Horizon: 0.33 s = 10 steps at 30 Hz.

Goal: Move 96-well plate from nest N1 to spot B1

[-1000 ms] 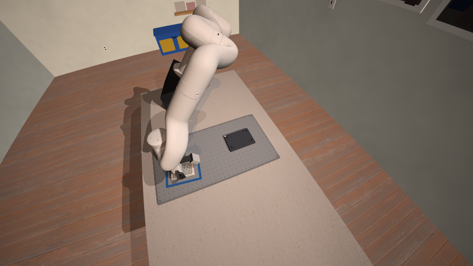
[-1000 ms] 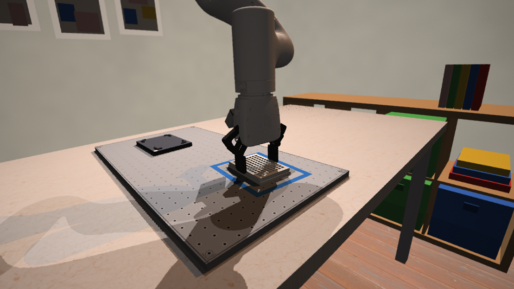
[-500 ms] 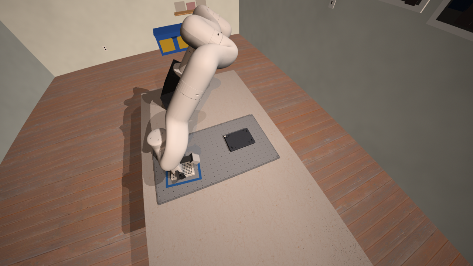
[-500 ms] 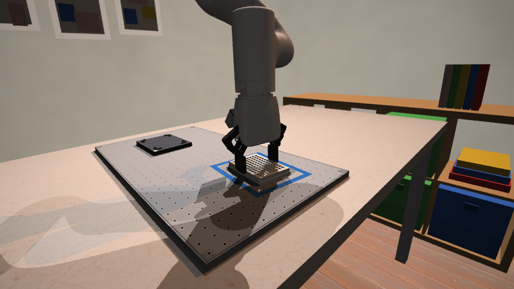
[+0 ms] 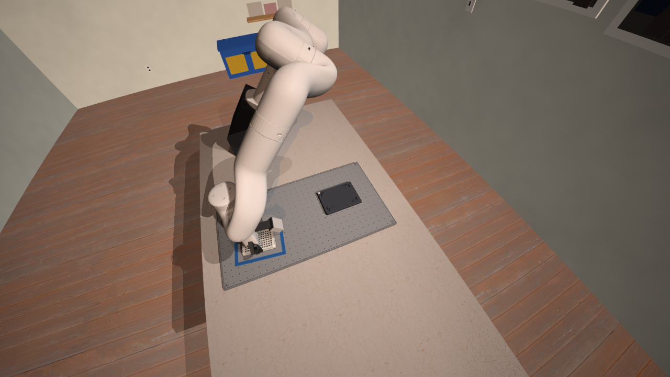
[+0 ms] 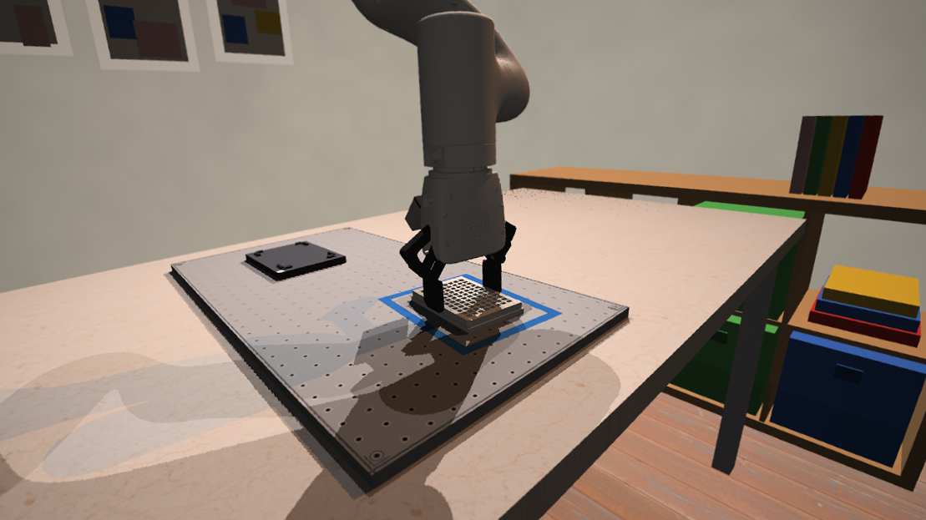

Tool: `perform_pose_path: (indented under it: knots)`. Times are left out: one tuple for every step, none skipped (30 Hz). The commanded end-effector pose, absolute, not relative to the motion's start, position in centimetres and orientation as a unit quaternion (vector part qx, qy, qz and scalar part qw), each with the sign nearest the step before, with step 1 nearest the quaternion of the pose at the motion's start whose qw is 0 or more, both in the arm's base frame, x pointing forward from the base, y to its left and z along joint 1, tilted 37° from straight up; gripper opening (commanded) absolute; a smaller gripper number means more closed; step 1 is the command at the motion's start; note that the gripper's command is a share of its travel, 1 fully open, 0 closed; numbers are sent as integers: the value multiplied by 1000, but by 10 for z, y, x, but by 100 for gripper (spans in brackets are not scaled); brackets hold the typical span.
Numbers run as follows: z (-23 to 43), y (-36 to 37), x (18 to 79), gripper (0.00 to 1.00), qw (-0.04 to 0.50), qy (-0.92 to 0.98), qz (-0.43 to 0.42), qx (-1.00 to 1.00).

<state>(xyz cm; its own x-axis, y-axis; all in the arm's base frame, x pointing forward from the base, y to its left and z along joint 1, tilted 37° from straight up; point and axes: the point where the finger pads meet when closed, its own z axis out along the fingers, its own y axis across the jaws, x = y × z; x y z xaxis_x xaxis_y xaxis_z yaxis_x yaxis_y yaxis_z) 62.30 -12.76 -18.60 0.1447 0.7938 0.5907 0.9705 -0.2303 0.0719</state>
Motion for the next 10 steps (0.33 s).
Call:
perform_pose_path:
  knots:
    - [-181,-131,623,100,165,-598,-266,-738]
    - [-179,-133,622,100,165,-598,-266,-738]
    - [-177,-135,622,100,165,-598,-266,-738]
    - [-177,-135,622,100,165,-598,-266,-738]
    - [-177,-135,622,100,165,-598,-266,-738]
    - [-177,-135,622,100,165,-598,-266,-738]
    - [-177,-135,622,100,165,-598,-266,-738]
    - [-177,-135,622,100,165,-598,-266,-738]
    - [-177,-135,622,100,165,-598,-266,-738]
    - [-177,-135,622,100,165,-598,-266,-738]
